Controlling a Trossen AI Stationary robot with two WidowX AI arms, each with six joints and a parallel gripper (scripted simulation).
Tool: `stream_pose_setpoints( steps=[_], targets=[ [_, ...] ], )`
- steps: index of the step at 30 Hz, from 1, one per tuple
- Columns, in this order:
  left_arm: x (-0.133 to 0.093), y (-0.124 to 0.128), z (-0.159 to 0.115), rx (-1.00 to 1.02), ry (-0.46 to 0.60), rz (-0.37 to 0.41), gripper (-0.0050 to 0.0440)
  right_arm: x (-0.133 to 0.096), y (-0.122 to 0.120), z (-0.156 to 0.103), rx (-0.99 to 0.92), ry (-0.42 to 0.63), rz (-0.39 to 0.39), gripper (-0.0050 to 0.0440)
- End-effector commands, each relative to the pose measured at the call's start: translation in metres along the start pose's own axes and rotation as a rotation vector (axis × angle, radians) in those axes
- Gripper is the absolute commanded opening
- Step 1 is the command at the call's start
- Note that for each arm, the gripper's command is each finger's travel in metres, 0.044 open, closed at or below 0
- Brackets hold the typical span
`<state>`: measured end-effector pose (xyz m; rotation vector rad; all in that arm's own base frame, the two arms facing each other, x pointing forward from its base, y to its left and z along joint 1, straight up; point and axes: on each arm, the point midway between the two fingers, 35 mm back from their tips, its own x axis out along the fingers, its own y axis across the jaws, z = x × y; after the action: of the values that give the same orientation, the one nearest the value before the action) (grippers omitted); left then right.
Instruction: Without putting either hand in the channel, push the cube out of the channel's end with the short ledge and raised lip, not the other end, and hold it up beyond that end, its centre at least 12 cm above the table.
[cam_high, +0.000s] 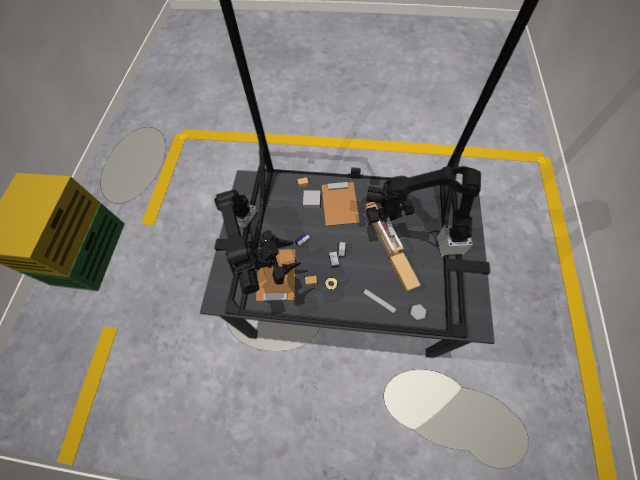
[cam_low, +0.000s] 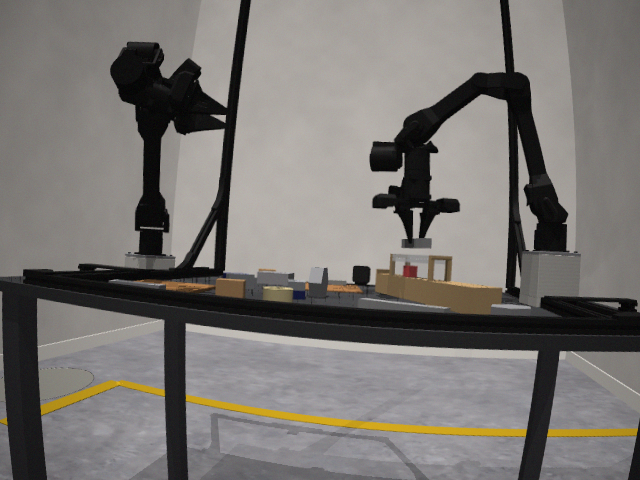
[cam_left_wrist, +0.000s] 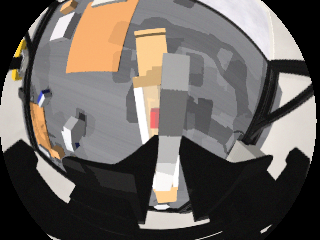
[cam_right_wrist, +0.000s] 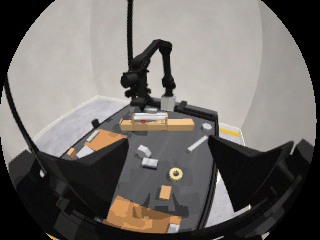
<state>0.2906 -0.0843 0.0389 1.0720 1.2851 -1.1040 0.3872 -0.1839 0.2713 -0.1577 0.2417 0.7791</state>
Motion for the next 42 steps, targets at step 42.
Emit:
stream_pose_setpoints(
  steps=[42],
  targets=[
    [-0.002, -0.025, -0.219, -0.148, 0.009, 0.017, 0.0040, 0.000, 0.000, 0.000, 0.000, -0.002, 0.000, 0.0400]
  ],
)
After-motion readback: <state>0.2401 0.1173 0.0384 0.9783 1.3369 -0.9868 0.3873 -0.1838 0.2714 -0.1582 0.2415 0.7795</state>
